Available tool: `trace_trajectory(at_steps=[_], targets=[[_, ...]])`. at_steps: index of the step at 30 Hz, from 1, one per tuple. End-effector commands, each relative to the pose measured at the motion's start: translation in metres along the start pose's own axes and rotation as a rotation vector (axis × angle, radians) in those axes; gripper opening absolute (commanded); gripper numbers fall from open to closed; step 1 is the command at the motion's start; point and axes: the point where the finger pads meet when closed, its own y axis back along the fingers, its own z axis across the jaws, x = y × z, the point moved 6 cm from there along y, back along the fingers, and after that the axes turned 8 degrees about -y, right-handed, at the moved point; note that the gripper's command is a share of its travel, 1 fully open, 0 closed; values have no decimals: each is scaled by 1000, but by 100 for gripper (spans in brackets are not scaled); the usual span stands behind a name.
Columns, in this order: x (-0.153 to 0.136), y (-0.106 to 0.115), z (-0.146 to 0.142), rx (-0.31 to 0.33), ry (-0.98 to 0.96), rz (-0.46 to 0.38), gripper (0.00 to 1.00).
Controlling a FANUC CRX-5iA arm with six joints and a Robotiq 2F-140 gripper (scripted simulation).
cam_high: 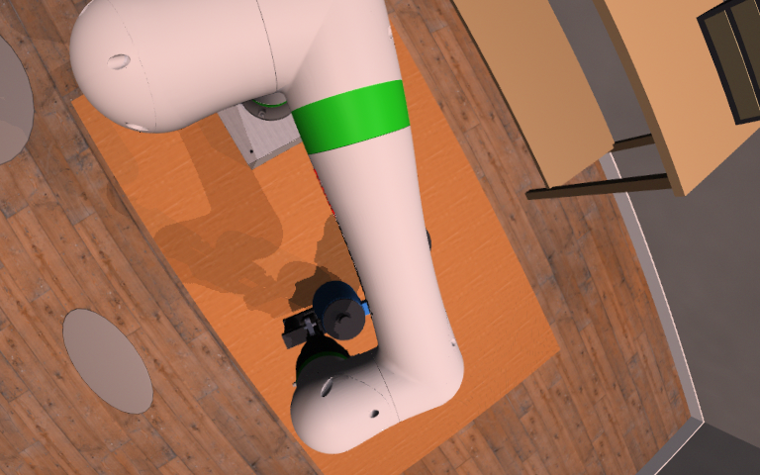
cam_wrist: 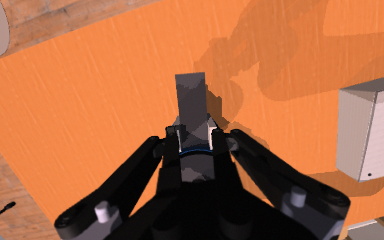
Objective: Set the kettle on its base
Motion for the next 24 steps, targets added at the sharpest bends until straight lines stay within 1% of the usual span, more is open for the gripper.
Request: trace_trajectory(at_steps=[1,10,24], targets=[[-1,0,0,1,0,0,0],[-5,0,2,1,0,0,0],[-21,0,8,1,0,0,0]])
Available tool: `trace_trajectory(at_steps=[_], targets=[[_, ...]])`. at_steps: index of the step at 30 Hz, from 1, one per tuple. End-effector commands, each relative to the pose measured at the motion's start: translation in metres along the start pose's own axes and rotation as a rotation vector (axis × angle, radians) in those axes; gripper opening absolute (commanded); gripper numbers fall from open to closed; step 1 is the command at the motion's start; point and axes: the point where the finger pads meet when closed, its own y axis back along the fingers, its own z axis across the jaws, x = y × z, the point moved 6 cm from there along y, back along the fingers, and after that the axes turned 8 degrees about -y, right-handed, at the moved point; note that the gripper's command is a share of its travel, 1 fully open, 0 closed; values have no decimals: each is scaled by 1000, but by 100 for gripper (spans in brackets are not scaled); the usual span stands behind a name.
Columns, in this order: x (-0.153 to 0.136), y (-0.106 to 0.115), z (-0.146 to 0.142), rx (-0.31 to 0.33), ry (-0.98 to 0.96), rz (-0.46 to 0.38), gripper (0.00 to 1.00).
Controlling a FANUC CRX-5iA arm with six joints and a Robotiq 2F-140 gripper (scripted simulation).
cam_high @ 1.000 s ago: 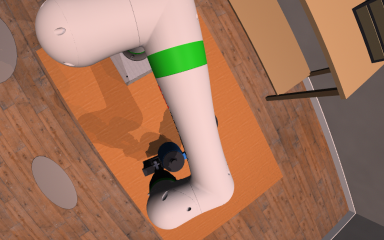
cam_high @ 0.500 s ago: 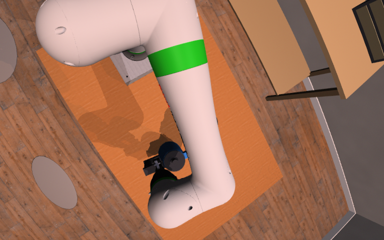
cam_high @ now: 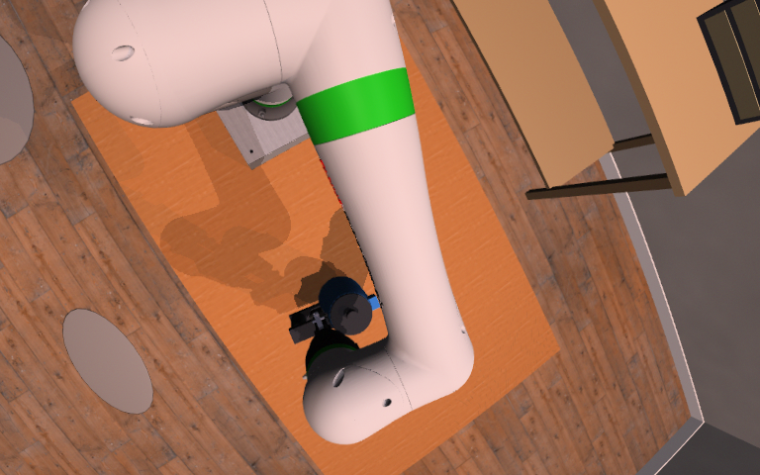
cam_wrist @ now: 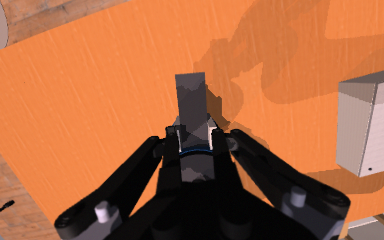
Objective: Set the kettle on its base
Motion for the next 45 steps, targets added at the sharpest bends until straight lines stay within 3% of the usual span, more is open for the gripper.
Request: trace_trajectory(at_steps=[1,30,45], targets=[[-5,0,2,1,0,0,0],[-74,0,30,1,0,0,0],[-125,0,50,1,0,0,0]])
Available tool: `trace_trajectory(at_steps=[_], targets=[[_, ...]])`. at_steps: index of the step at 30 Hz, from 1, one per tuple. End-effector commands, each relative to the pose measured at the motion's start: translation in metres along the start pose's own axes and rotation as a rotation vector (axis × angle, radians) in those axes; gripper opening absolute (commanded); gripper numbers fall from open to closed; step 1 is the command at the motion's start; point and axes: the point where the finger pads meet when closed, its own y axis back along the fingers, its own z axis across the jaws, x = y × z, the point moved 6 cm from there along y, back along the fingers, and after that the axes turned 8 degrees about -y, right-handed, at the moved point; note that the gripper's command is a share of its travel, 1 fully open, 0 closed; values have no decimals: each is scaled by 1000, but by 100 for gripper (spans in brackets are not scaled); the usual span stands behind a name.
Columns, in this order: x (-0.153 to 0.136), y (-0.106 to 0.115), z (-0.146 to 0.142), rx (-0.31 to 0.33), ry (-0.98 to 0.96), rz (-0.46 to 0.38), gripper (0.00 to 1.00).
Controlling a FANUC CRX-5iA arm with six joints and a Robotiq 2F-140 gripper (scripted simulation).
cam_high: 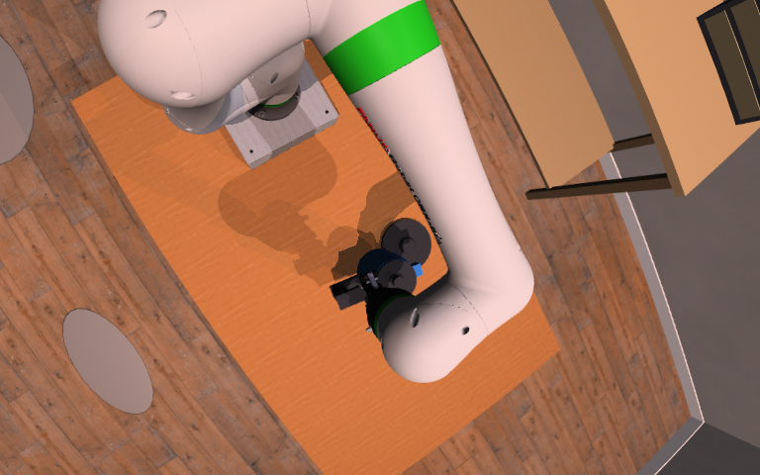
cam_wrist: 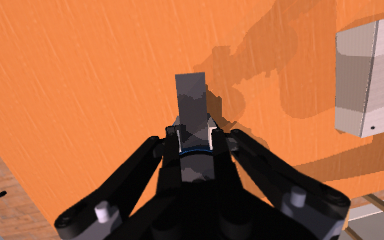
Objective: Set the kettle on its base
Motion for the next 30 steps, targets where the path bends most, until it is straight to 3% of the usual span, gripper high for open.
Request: trace_trajectory(at_steps=[1,30], targets=[[-8,0,3,1,0,0,0],[-79,0,32,1,0,0,0]])
